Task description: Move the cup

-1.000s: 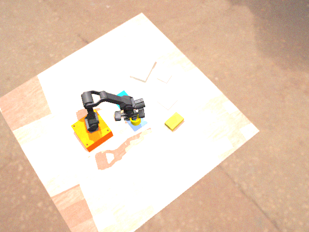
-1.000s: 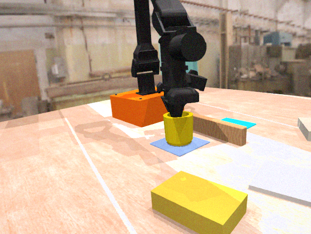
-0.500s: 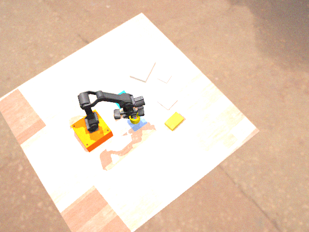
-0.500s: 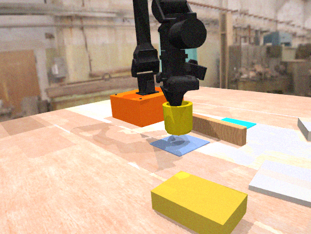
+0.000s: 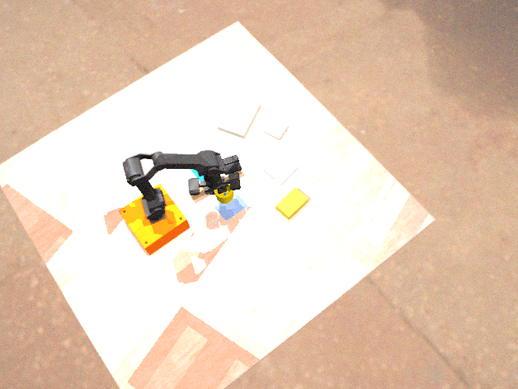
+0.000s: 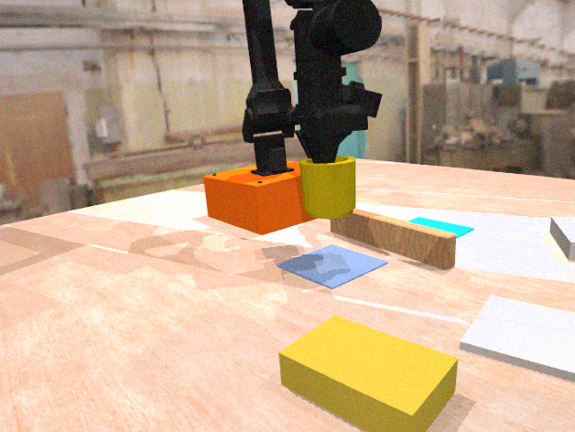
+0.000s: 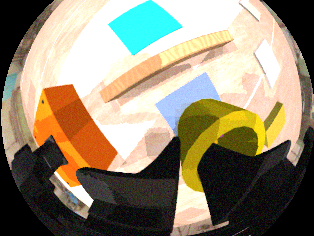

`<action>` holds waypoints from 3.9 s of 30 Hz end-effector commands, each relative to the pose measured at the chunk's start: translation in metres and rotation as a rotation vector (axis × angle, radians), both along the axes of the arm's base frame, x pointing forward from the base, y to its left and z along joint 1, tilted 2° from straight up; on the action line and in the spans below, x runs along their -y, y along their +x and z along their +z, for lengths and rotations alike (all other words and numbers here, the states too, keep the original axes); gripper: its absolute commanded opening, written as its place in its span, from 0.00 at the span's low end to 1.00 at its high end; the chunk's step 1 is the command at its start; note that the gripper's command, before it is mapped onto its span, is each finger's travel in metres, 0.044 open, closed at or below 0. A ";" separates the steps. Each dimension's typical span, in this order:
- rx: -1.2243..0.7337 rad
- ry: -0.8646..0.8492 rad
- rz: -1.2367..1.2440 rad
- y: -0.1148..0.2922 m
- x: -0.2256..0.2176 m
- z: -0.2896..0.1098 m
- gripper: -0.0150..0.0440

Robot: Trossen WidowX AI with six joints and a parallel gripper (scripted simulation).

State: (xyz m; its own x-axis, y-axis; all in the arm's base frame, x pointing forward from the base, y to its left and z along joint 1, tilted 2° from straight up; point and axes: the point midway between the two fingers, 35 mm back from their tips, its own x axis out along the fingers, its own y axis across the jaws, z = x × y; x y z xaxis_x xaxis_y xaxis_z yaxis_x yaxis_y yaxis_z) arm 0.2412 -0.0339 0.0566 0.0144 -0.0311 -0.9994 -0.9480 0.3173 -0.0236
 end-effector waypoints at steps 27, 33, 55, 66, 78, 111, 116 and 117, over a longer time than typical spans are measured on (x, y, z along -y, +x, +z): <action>0.002 -0.001 -0.002 0.000 -0.021 0.000 0.25; 0.003 -0.001 -0.002 -0.001 -0.031 0.000 0.25; 0.003 0.001 -0.003 -0.002 -0.069 -0.001 0.25; 0.004 0.003 -0.003 -0.004 -0.089 -0.001 0.25; 0.003 0.005 -0.003 -0.006 -0.110 -0.001 0.25; 0.003 0.010 -0.003 -0.013 -0.175 -0.001 0.25; 0.002 0.011 -0.003 -0.014 -0.186 0.000 0.25; 0.002 0.011 -0.003 -0.014 -0.188 0.000 0.25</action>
